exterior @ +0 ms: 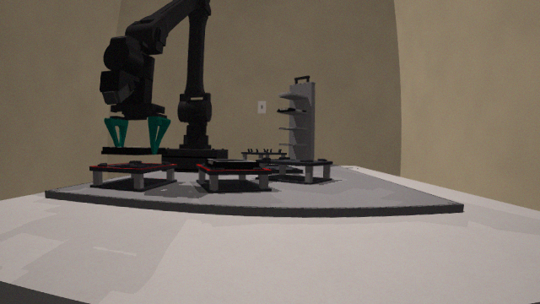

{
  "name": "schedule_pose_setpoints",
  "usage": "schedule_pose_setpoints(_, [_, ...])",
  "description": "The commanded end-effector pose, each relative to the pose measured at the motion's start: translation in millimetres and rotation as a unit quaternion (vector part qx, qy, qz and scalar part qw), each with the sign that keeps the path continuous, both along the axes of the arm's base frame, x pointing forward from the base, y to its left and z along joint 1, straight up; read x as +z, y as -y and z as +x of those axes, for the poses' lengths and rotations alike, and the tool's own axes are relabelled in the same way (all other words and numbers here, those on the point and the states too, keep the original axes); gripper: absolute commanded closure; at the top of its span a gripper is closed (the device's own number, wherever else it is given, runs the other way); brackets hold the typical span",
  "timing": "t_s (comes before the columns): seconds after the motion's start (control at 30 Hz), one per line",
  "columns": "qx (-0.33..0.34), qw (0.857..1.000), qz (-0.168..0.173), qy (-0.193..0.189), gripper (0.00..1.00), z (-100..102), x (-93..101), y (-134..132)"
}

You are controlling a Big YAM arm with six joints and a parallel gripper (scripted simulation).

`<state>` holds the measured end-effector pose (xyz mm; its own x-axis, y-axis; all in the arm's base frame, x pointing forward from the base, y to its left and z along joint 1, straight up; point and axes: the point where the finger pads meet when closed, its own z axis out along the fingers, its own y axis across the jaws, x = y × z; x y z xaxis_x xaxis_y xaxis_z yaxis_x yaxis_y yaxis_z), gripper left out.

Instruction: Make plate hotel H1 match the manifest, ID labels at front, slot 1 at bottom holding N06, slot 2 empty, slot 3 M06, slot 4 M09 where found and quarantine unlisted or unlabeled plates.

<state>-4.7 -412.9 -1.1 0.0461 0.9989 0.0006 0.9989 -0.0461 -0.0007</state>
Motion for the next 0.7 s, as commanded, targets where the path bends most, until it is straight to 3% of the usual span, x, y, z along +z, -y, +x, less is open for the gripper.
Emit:
schedule_pose_setpoints(0.0, [0.001,1.000,-0.007,0.000,0.14,3.7,-2.8,5.9])
schedule_pose_setpoints(0.67, [0.000,1.000,-0.011,0.000,0.14,3.7,-7.1,5.6])
